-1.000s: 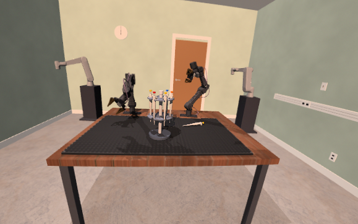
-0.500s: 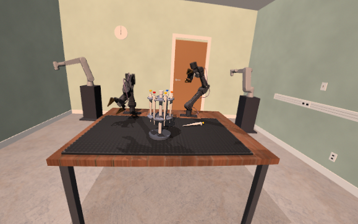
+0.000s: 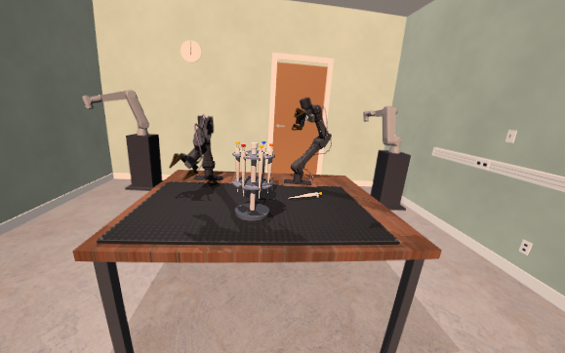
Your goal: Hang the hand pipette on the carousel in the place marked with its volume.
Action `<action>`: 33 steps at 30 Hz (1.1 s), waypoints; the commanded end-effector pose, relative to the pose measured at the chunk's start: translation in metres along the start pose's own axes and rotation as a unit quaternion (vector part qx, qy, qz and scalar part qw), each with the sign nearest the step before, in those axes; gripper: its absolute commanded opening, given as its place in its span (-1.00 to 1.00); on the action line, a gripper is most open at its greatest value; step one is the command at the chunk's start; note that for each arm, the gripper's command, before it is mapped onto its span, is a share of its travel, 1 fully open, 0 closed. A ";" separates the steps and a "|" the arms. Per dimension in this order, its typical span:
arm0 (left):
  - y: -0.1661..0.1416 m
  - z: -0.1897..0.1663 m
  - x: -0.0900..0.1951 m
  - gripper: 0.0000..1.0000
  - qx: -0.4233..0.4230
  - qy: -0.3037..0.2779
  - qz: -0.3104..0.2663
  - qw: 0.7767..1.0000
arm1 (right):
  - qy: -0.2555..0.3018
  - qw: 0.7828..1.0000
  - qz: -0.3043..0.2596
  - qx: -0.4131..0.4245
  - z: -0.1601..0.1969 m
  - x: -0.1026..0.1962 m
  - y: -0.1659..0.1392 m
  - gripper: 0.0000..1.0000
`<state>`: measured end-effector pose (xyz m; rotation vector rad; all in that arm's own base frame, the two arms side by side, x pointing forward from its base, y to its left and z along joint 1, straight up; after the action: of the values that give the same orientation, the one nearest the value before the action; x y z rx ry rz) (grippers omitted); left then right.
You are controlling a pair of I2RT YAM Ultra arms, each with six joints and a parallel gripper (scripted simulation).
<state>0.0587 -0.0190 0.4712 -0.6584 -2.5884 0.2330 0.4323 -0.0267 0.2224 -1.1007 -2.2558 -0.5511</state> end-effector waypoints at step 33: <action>0.021 -0.009 -0.003 1.00 0.052 0.074 0.105 0.990 | 0.109 0.971 -0.109 -0.183 -0.057 0.139 -0.049 1.00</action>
<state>0.0588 -0.0185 0.4710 -0.6663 -2.5931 0.2323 0.3640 -0.0163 0.3229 -0.9494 -2.1982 -1.0578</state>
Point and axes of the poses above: on each arm, the point where the finger pads meet when closed, its own x axis back along the fingers, its own z axis across the jaws, y = z × x, the point moved 8 cm from there along x, back along the fingers, and after that the axes turned 3 degrees about -x, right-handed, at the moved point
